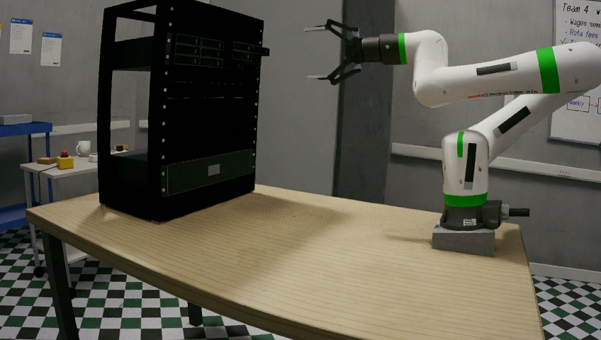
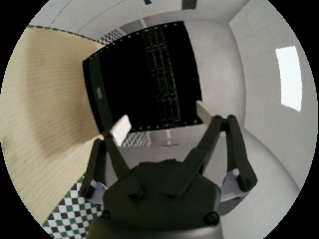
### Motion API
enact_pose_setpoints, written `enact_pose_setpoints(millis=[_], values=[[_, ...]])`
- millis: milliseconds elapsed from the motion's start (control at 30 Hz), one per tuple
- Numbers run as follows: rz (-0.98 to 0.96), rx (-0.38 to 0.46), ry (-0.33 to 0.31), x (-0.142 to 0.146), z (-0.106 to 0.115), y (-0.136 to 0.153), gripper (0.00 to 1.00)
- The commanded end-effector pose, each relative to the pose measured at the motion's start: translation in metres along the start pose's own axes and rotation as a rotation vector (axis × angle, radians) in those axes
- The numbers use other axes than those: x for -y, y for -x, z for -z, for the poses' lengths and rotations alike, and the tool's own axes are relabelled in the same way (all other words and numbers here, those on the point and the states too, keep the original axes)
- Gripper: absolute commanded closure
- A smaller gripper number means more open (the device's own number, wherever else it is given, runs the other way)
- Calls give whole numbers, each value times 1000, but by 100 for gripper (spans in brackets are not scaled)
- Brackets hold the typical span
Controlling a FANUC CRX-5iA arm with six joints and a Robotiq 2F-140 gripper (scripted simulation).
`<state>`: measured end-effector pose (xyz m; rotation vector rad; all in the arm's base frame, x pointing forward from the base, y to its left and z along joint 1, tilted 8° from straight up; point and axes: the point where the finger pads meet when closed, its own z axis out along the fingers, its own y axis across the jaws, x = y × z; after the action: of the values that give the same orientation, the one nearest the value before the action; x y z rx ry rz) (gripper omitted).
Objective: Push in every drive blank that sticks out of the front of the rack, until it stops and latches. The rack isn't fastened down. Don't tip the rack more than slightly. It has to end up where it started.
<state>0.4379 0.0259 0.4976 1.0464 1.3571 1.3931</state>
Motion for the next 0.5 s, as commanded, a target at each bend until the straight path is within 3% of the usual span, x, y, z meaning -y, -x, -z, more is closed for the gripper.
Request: enact_pose_setpoints(millis=[0,467], values=[[-1,98,103,2,-1,0,0],[-5,114,103,8,0,2,0]])
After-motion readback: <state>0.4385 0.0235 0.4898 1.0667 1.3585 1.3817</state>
